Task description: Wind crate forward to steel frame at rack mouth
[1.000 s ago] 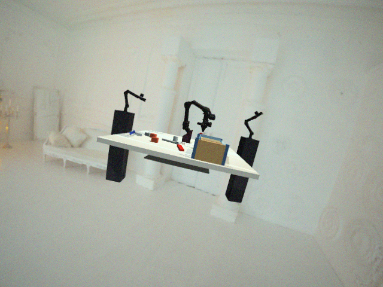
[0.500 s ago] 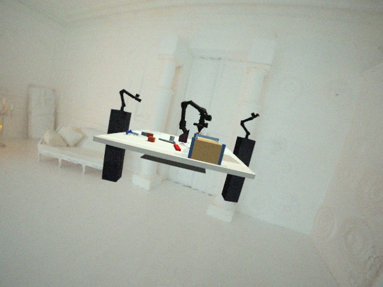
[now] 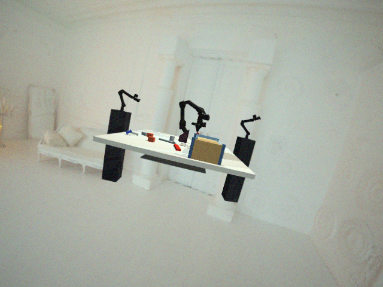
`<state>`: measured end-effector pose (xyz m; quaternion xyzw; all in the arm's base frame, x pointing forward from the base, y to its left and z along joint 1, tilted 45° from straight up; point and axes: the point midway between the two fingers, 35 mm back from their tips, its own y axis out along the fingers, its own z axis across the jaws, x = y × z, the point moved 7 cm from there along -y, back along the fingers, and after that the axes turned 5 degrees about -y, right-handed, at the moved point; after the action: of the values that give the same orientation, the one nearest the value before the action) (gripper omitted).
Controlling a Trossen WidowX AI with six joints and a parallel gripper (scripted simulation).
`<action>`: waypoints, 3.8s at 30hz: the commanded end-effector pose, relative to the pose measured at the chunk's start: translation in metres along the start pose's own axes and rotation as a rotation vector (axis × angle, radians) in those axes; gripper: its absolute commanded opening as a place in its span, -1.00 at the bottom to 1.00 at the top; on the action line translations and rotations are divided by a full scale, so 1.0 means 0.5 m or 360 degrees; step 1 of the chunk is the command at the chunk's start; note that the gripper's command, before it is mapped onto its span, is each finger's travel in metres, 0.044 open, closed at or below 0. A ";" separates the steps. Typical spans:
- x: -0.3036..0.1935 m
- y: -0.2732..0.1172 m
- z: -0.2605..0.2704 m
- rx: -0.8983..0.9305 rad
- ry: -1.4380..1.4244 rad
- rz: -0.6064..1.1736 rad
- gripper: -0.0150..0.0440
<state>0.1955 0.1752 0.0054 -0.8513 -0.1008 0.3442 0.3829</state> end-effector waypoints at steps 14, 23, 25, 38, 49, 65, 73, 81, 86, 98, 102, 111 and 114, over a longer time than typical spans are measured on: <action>0.000 -0.095 0.001 -0.0008 -0.0012 -0.0033 -0.40; -0.013 -0.052 -0.025 -0.0067 -0.0009 -0.0675 0.40; -0.013 -0.052 -0.026 -0.0070 -0.0008 -0.0687 0.58; -0.009 -0.024 -0.026 -0.0068 -0.0009 -0.0688 1.00; -0.007 0.012 -0.026 -0.0067 -0.0009 -0.0688 1.00; -0.008 0.065 -0.027 -0.0067 -0.0010 -0.0688 1.00; -0.012 0.091 -0.027 -0.0067 -0.0010 -0.0688 1.00; -0.011 0.090 -0.028 -0.0059 0.0001 -0.0696 0.73; -0.011 0.090 -0.028 -0.0059 0.0001 -0.0696 0.35; -0.011 0.090 -0.028 -0.0059 0.0001 -0.0696 -0.05; -0.011 0.090 -0.028 -0.0059 0.0001 -0.0696 -0.41; -0.011 0.090 -0.028 -0.0059 0.0001 -0.0696 -0.49; -0.011 0.090 -0.028 -0.0059 0.0001 -0.0696 -0.49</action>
<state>0.1967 0.1338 -0.0180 -0.8166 -0.2896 0.2510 0.4316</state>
